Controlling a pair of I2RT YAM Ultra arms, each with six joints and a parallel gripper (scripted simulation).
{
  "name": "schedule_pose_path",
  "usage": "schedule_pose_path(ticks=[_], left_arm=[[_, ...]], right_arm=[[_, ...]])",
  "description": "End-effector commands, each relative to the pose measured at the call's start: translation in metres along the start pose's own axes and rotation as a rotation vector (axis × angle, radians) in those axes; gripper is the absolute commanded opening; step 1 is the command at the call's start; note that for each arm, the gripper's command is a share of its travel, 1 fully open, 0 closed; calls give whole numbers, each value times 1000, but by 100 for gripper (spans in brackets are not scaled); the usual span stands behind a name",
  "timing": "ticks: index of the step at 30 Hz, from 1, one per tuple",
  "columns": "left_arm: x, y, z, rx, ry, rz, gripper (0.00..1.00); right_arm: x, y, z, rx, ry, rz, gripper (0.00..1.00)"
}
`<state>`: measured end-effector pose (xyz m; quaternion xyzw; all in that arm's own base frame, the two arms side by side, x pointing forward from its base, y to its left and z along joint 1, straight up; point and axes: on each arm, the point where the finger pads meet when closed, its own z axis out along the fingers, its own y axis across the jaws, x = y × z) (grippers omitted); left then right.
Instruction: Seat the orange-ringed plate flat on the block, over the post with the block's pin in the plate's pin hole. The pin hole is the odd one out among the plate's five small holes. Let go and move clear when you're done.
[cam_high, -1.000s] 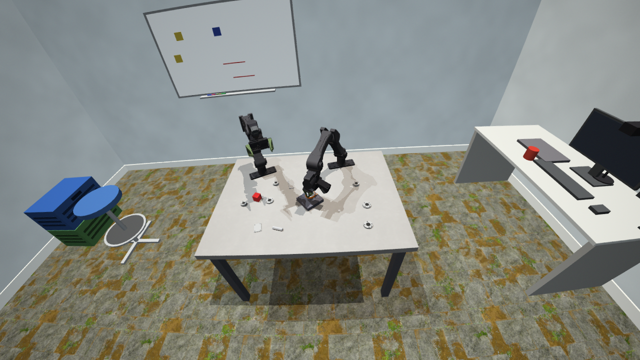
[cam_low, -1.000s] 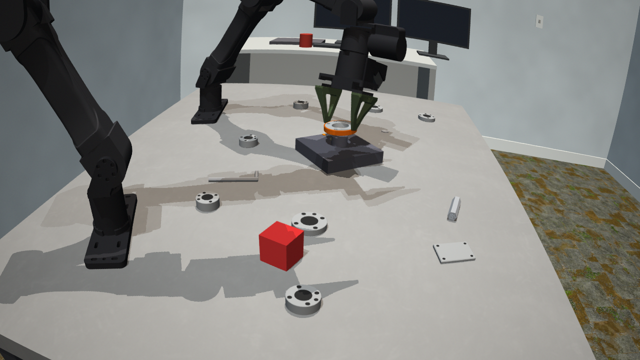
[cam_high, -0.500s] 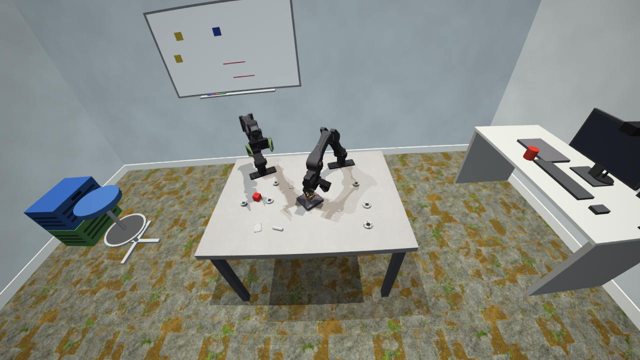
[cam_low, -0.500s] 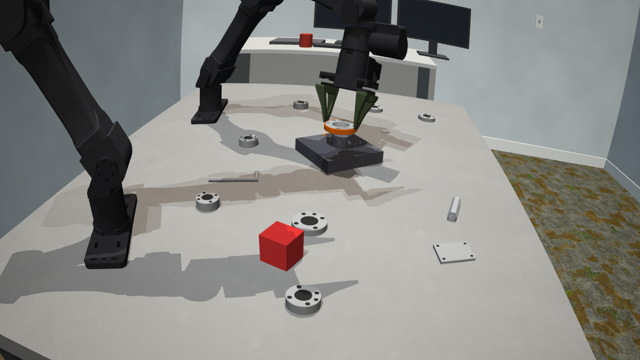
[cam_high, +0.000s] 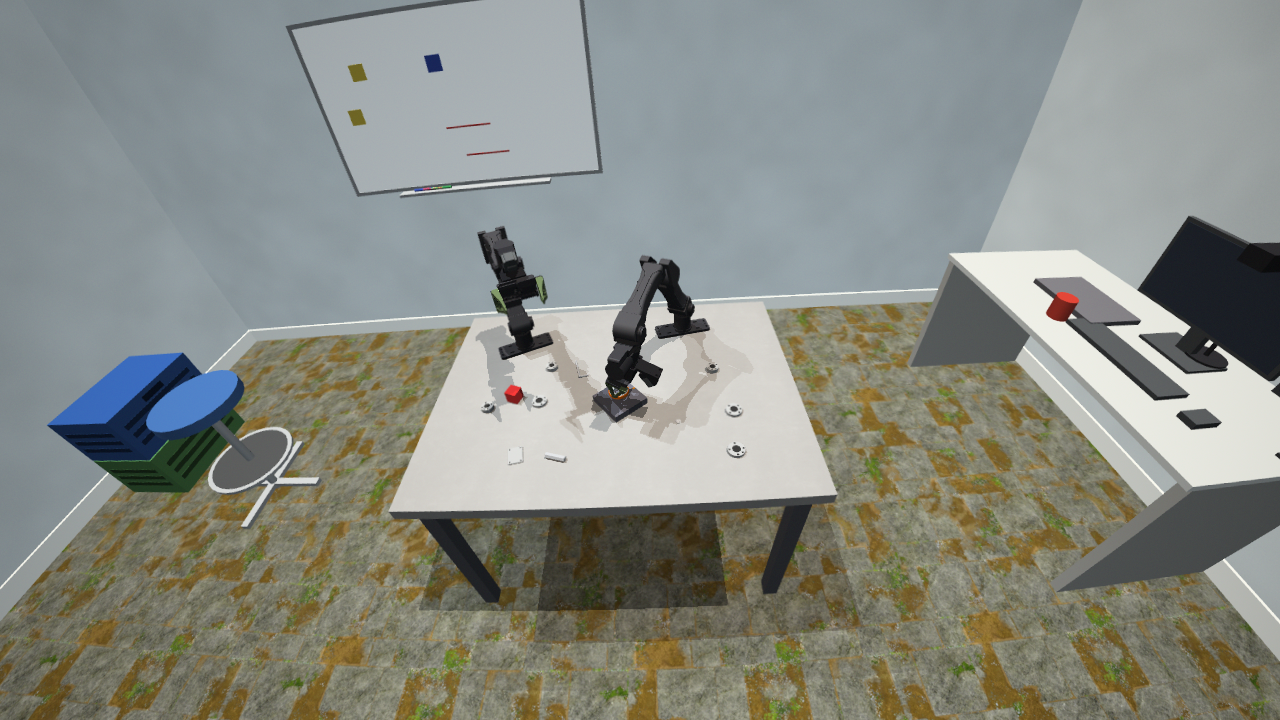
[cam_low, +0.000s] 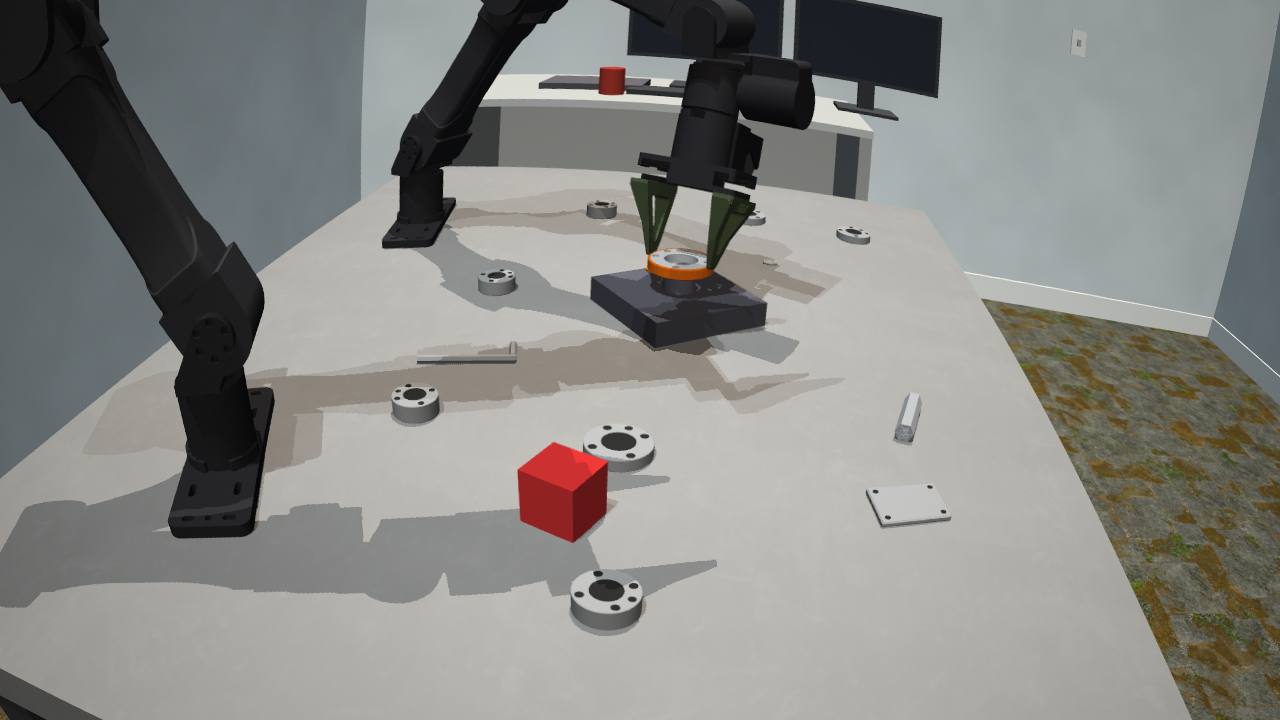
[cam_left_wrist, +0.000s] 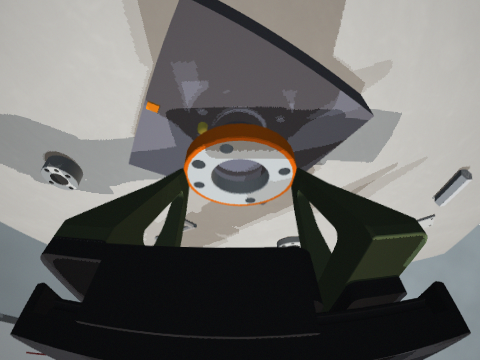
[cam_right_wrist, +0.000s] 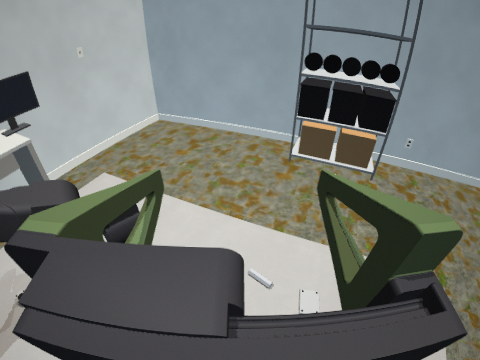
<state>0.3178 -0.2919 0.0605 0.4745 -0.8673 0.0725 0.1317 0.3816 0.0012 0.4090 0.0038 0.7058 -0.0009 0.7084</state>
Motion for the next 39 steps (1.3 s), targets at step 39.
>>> schedule_pose_path(ticks=[39], left_arm=[[4,-2,1,30,4,10,0]], right_arm=[[-15,0,-7,-2,-32,-7,100]])
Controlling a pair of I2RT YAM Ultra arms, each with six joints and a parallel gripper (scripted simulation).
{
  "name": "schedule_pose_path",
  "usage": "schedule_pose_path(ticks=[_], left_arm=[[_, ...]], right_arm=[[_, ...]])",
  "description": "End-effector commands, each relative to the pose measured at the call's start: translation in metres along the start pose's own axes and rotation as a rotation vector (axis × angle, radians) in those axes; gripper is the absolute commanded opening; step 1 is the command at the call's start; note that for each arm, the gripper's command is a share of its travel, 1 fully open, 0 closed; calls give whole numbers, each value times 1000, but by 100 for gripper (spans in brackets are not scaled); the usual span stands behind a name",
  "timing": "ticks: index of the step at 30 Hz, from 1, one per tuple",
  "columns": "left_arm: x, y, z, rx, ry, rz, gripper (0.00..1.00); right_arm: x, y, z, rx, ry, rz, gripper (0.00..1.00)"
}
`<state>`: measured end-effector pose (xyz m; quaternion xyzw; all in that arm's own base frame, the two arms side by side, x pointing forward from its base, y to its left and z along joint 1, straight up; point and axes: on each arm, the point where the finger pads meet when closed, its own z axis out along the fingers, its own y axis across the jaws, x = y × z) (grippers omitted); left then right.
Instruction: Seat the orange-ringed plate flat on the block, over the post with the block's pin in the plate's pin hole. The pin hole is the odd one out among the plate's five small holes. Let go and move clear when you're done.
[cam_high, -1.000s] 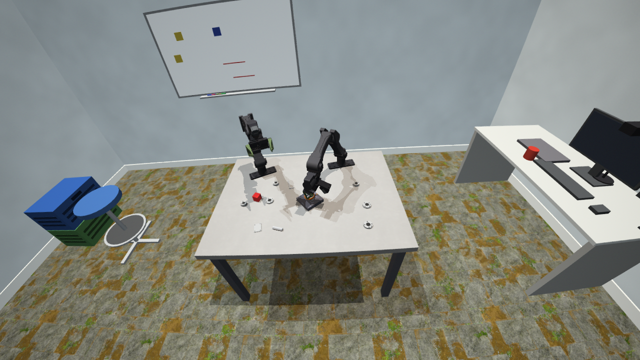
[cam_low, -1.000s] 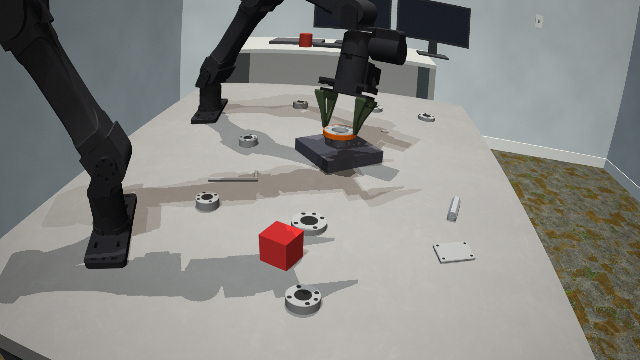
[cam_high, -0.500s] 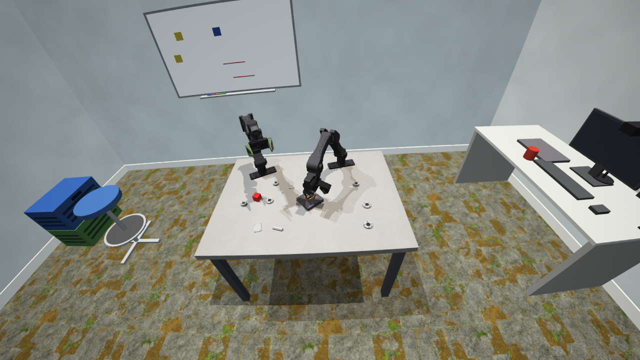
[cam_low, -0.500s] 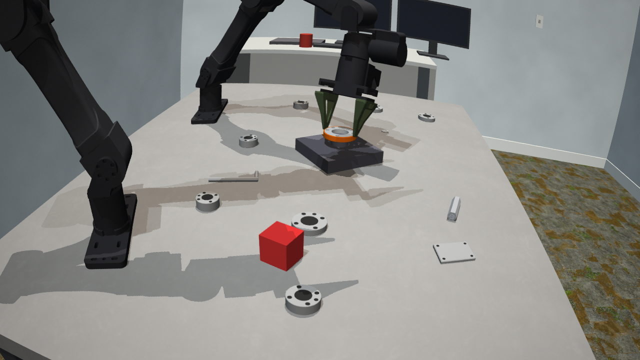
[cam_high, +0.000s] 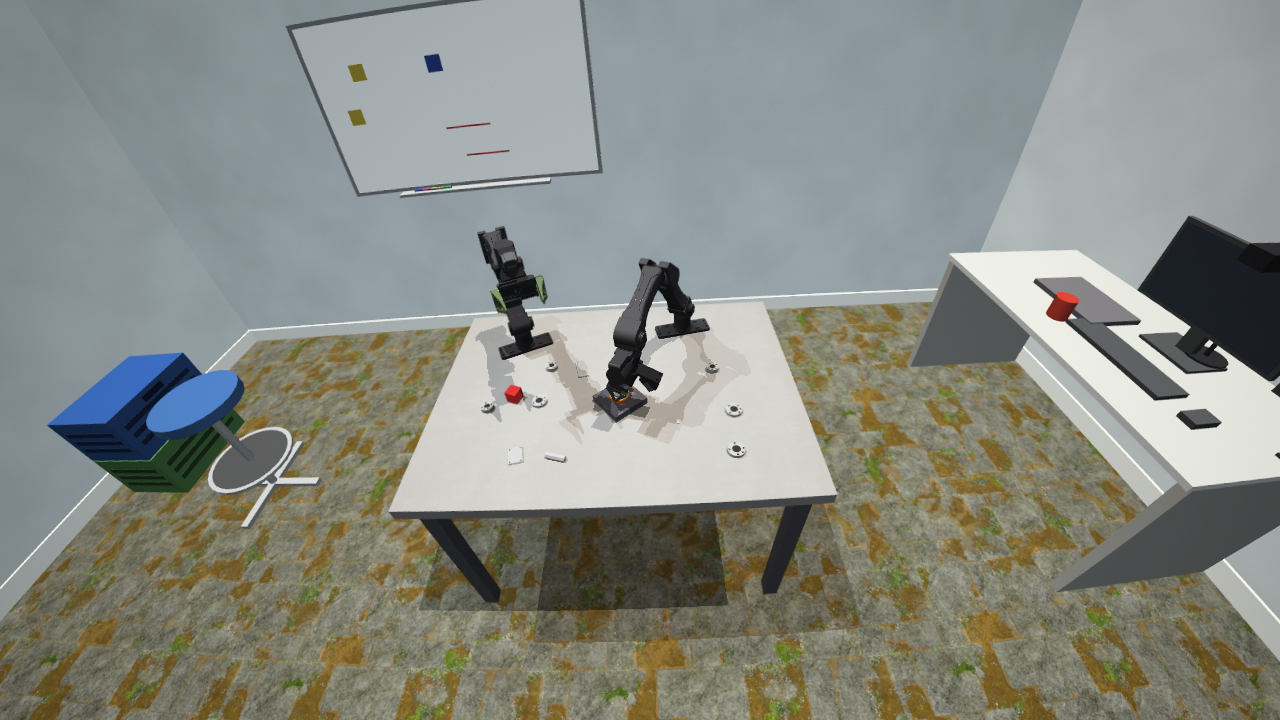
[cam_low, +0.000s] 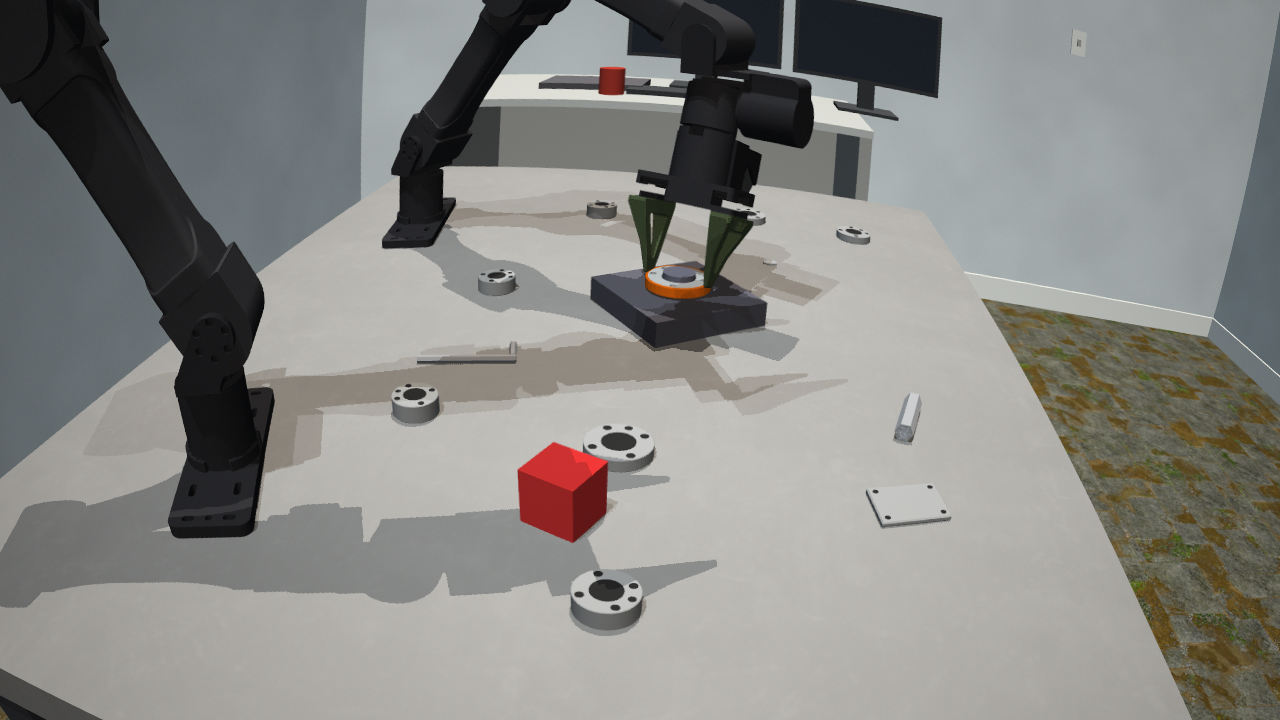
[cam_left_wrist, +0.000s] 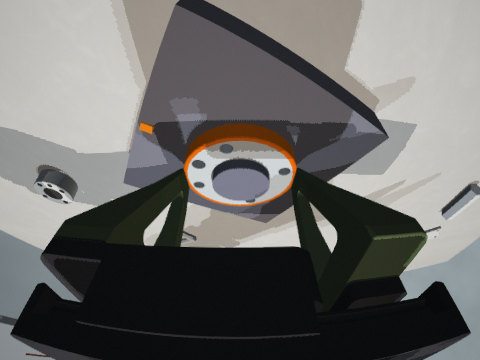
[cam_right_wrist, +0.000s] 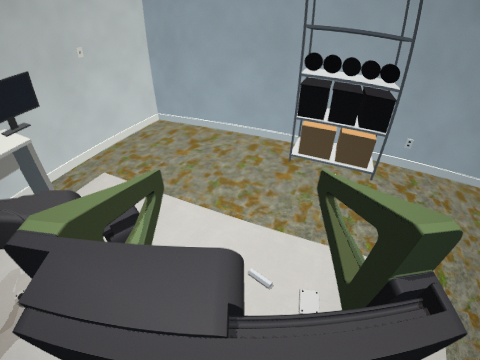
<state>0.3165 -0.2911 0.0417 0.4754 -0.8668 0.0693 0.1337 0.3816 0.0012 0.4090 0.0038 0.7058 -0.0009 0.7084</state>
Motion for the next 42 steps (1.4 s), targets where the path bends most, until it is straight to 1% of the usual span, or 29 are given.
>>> schedule_pose_path(ticks=[1,7,8,13,14,15,18,19,34,37,42], left_arm=[[12,-7,-23,50,9,17,0],[4,3,-5,17,5,5,0],[7,-4,-14,38,5,10,0],[8,-4,-15,34,5,11,0],[3,-5,-4,28,4,7,0],[2,2,2,7,3,2,0],[8,-8,-17,46,5,14,0],[10,-6,-19,44,7,15,77],[10,-6,-19,45,6,15,77],[12,-6,-27,45,6,15,77],[13,-6,-29,42,6,14,77]], right_arm=[[-15,0,-7,-2,-32,-7,100],[-15,0,-7,-2,-32,-7,100],[-15,0,-7,-2,-32,-7,100],[-15,0,-7,-2,-32,-7,100],[-15,0,-7,-2,-32,-7,100],[-15,0,-7,-2,-32,-7,100],[-15,0,-7,-2,-32,-7,100],[-15,0,-7,-2,-32,-7,100],[-15,0,-7,-2,-32,-7,100],[-15,0,-7,-2,-32,-7,100],[-15,0,-7,-2,-32,-7,100]])
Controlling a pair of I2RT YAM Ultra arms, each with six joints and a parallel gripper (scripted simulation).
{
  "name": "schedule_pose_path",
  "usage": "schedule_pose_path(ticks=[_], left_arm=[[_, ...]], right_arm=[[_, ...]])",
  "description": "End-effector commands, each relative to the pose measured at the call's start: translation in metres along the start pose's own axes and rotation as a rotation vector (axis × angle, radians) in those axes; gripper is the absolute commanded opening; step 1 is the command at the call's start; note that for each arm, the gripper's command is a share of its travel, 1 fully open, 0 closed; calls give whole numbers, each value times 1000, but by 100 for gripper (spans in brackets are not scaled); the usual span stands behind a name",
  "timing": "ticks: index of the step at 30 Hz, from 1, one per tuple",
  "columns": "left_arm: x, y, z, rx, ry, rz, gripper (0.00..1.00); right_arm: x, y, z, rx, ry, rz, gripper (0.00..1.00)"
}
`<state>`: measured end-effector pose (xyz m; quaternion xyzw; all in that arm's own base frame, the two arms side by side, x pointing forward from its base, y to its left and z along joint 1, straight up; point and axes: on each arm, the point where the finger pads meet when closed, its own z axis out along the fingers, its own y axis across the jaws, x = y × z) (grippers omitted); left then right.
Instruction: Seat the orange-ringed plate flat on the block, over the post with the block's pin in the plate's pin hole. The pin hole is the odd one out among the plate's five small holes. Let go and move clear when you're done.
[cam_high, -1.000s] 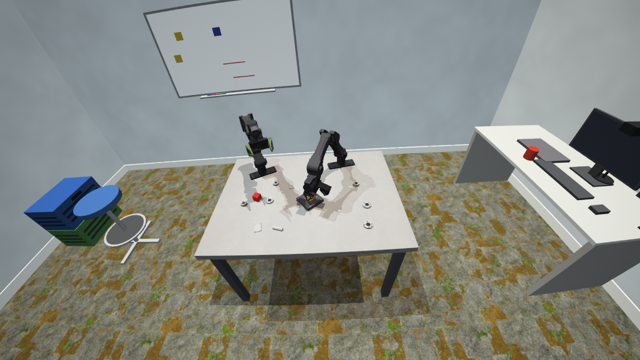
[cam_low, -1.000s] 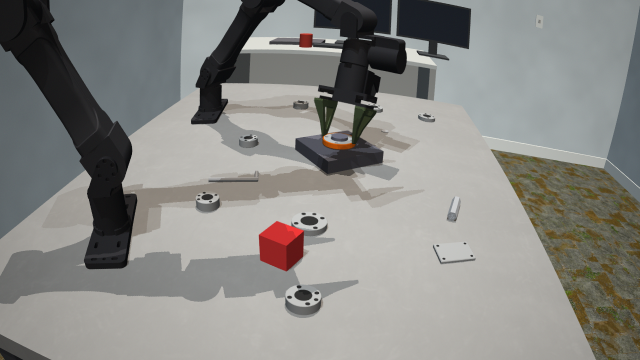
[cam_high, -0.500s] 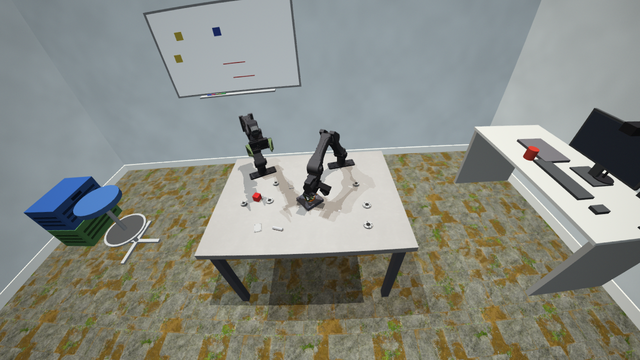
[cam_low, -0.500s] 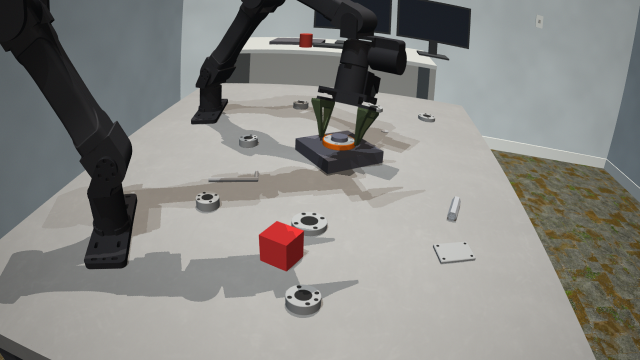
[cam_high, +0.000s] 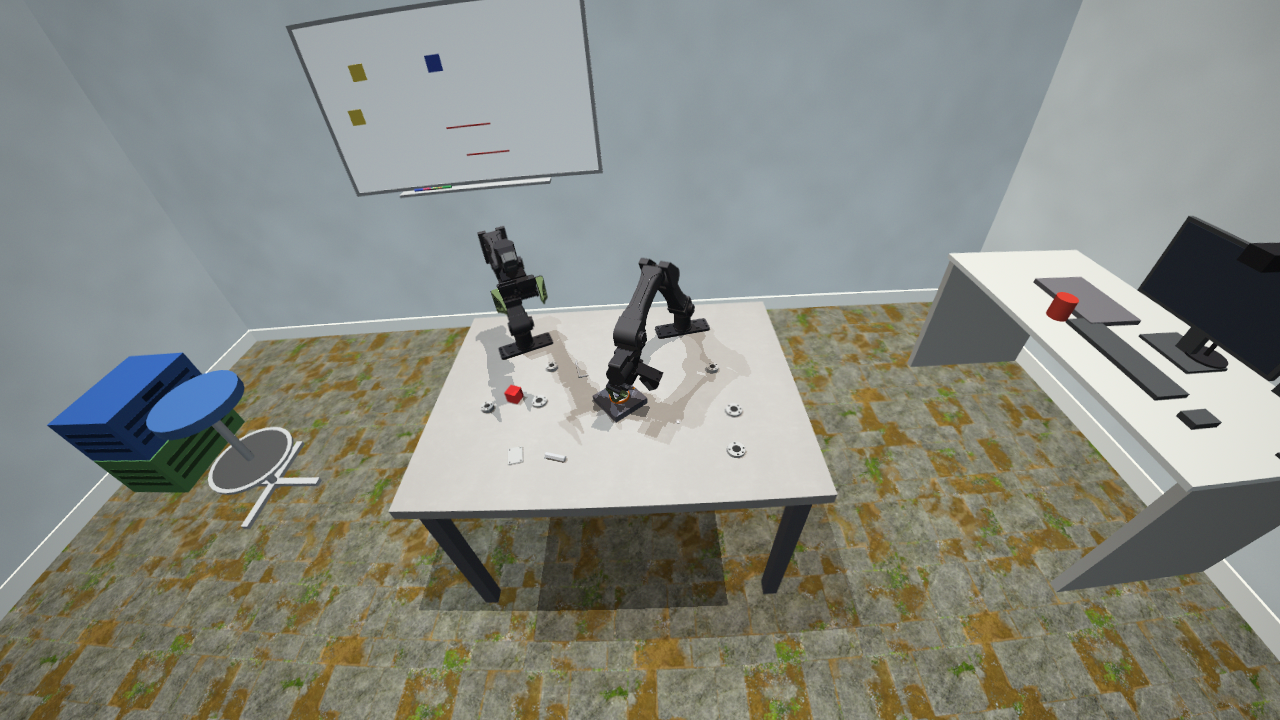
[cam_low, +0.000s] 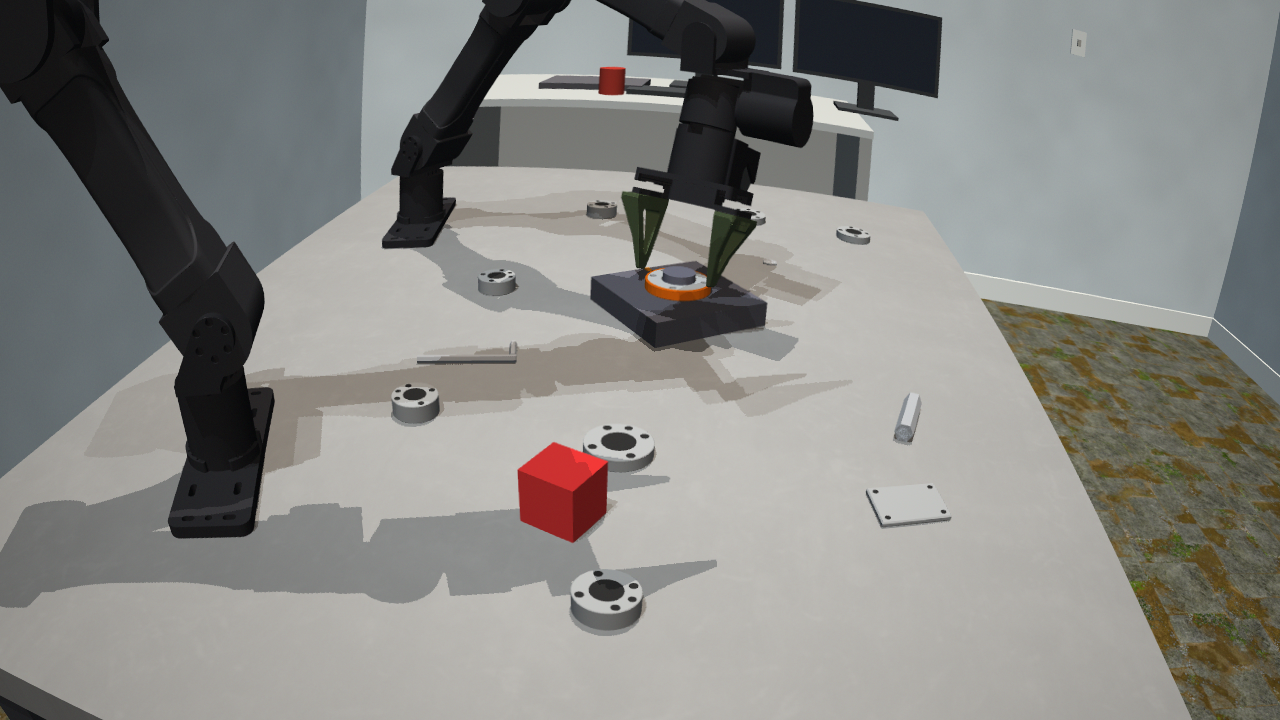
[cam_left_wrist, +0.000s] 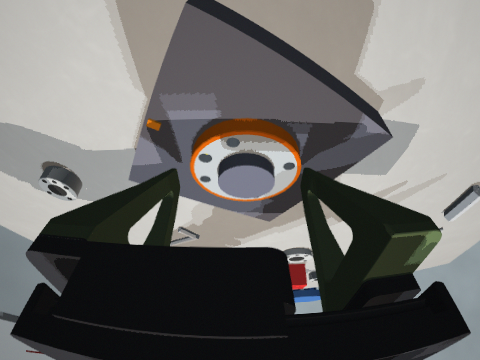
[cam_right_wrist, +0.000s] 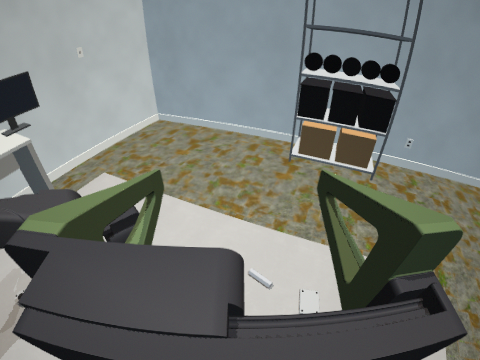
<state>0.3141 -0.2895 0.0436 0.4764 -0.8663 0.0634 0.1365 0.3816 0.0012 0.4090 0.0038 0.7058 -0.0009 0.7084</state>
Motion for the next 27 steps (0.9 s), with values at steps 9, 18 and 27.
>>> schedule_pose_path(ticks=[9,18,27], left_arm=[[18,-3,-46,40,5,13,77],[28,0,-81,42,5,14,77],[28,-6,-80,78,6,26,77]], right_arm=[[-15,0,-7,-2,-32,-7,100],[-15,0,-7,-2,-32,-7,100],[-15,0,-7,-2,-32,-7,100]])
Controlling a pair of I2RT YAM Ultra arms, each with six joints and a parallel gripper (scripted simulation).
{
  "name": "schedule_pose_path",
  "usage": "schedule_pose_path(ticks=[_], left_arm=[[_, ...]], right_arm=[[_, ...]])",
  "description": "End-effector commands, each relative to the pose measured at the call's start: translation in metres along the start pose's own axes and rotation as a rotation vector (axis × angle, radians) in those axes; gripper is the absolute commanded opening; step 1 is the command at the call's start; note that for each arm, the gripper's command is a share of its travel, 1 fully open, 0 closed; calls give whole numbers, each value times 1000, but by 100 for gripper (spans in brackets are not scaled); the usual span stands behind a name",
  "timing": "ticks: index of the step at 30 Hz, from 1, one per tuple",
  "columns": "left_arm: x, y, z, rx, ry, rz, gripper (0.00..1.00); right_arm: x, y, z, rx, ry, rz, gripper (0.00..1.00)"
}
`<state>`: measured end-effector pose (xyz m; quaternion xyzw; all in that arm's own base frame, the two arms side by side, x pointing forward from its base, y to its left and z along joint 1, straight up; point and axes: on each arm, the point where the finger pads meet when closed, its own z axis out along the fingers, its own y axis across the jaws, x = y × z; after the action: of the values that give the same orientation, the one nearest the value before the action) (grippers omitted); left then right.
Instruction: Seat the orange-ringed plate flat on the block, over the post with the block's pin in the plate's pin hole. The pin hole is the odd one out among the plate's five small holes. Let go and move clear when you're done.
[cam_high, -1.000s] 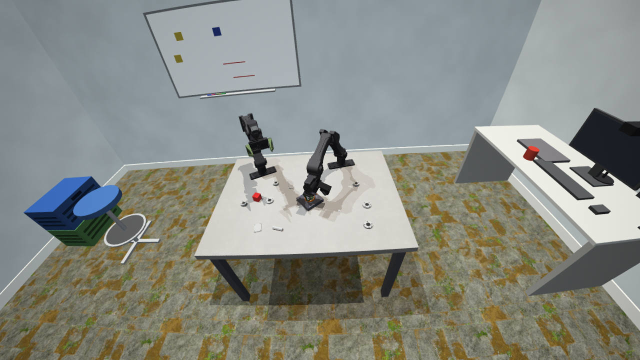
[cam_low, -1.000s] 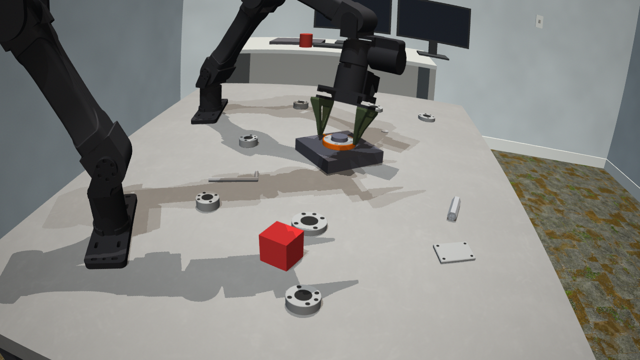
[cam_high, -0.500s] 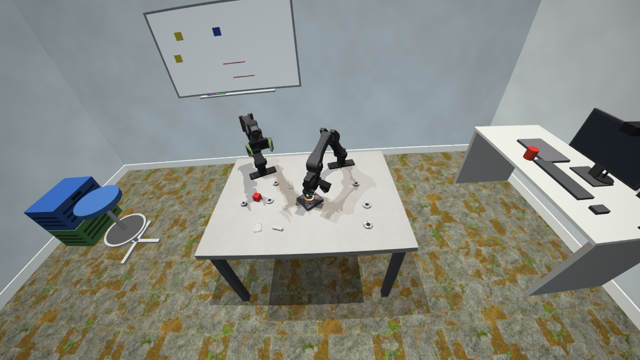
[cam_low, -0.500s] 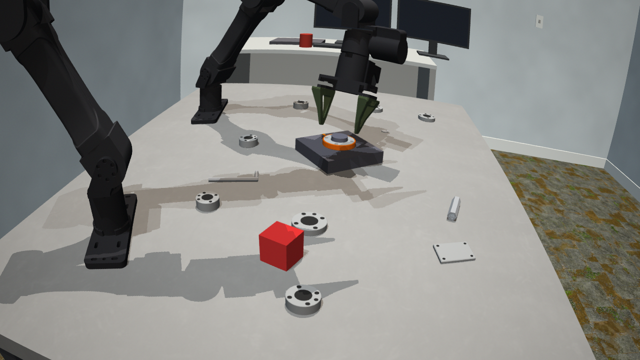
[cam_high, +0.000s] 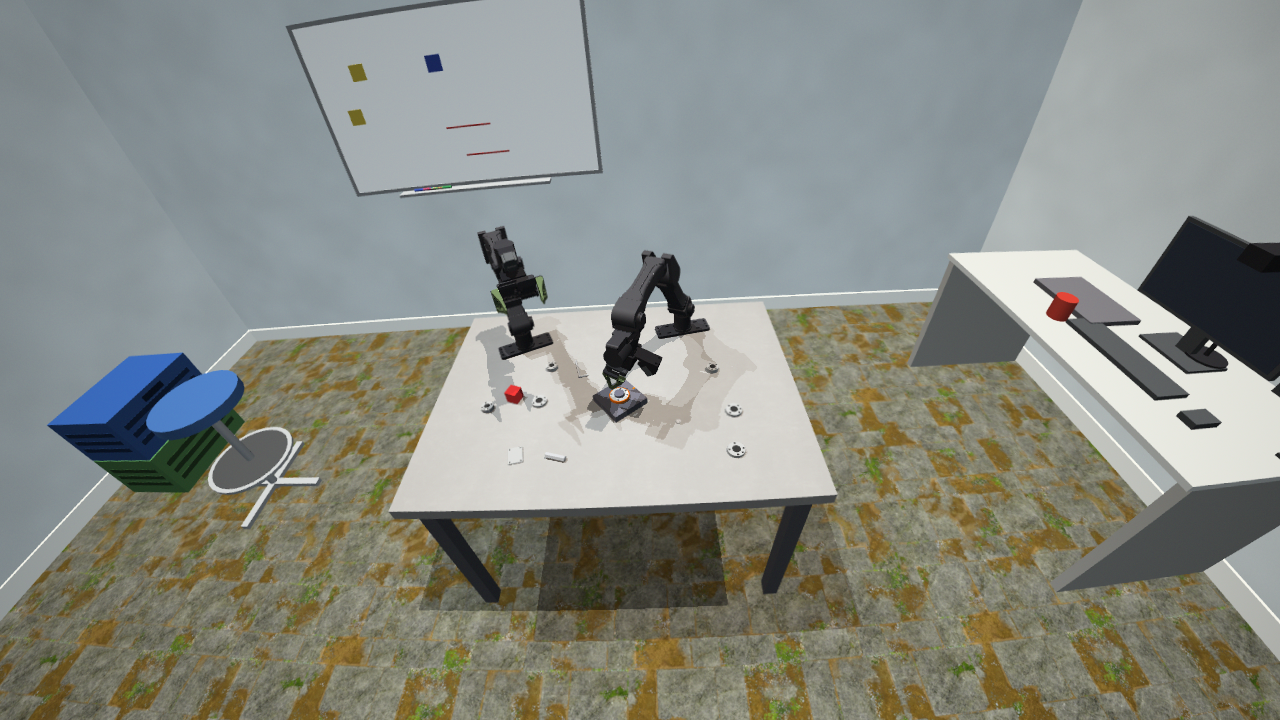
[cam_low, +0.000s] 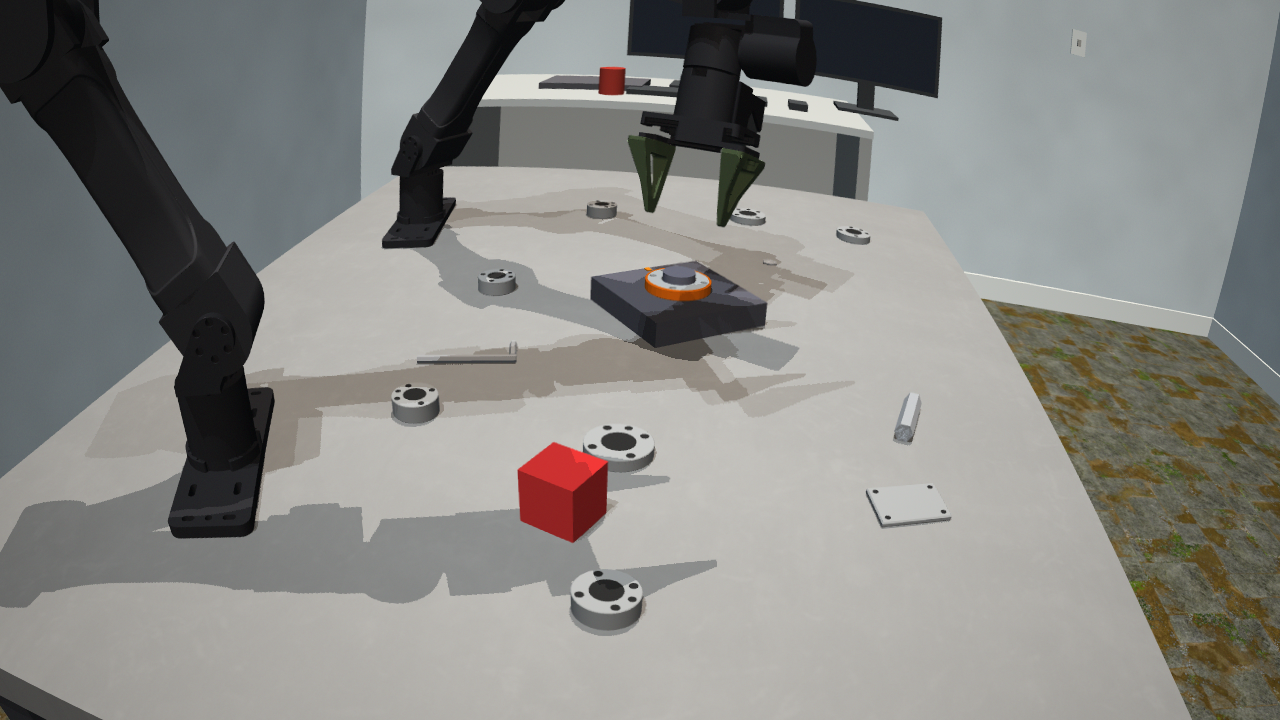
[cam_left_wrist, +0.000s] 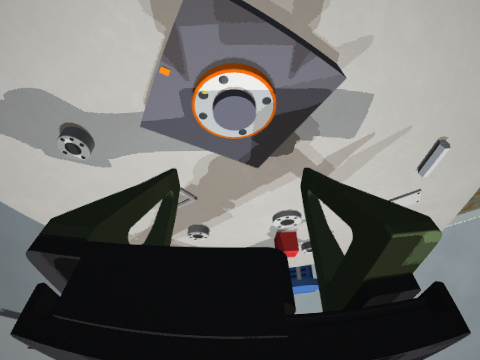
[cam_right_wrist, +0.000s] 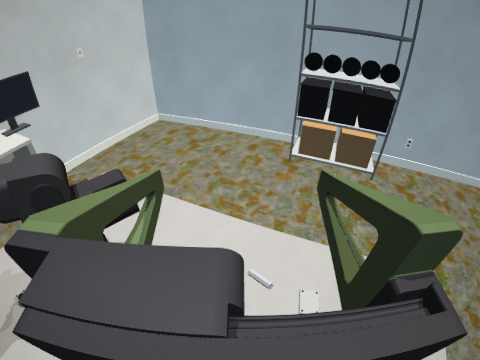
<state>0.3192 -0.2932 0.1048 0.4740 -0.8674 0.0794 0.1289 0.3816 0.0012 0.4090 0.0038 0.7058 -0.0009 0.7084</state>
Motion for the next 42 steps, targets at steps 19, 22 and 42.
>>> schedule_pose_path(ticks=[19,22,42], left_arm=[[-50,-43,-83,351,-147,346,77],[-69,-54,-108,432,-221,430,77],[-127,-38,-289,813,-807,787,77]], right_arm=[[-7,-3,-6,2,-14,-9,100],[-2,-5,-6,8,-6,-9,100],[8,-4,-1,3,17,-11,100]])
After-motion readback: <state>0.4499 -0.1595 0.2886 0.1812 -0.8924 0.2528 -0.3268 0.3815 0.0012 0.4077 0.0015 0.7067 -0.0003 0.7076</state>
